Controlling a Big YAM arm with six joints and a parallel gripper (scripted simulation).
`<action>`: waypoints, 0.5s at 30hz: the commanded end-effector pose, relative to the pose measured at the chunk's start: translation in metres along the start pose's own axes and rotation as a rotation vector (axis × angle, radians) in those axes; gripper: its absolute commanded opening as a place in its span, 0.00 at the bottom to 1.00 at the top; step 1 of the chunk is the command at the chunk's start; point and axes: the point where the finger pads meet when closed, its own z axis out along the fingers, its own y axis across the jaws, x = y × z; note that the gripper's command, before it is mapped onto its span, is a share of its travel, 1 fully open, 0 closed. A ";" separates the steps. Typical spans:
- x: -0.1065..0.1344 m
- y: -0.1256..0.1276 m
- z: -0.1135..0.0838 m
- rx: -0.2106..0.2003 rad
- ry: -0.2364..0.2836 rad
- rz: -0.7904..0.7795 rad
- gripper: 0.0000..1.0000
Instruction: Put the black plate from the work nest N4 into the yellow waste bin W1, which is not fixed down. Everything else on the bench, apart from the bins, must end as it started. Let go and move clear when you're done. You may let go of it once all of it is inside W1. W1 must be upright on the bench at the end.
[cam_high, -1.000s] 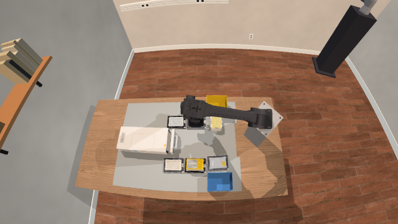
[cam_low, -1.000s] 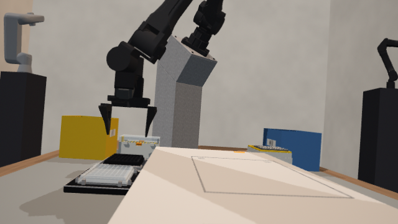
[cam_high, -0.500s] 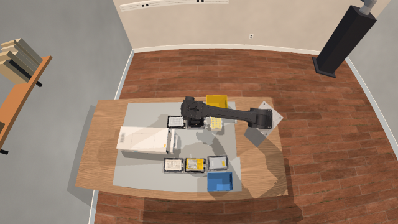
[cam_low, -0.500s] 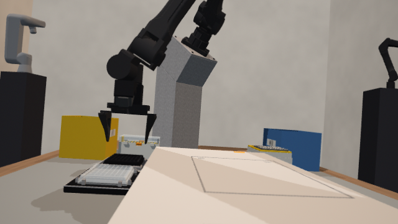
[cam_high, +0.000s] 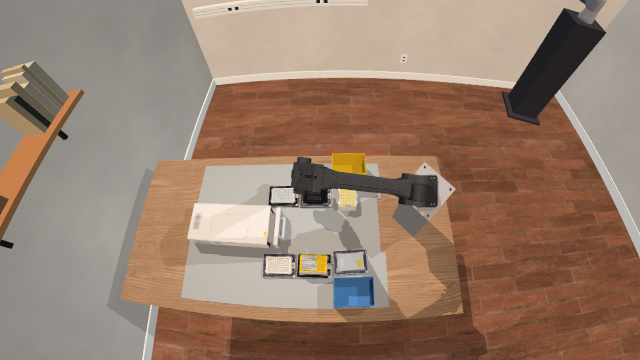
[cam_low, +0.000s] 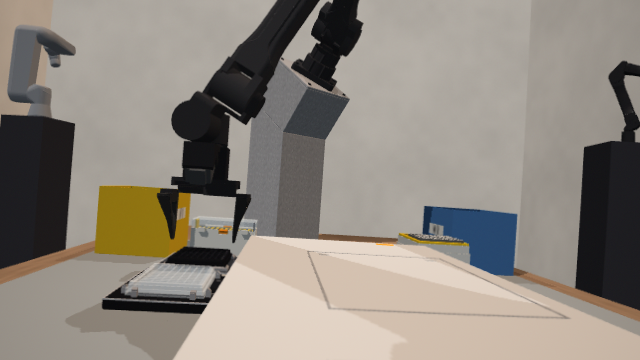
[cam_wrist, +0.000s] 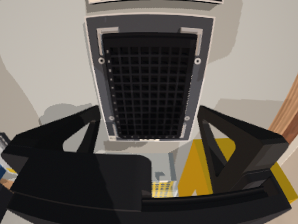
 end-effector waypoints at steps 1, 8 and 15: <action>-0.003 0.004 0.012 0.000 -0.004 -0.007 1.00; -0.003 0.004 0.021 0.000 -0.004 -0.007 1.00; -0.006 -0.002 0.011 0.005 -0.011 -0.003 1.00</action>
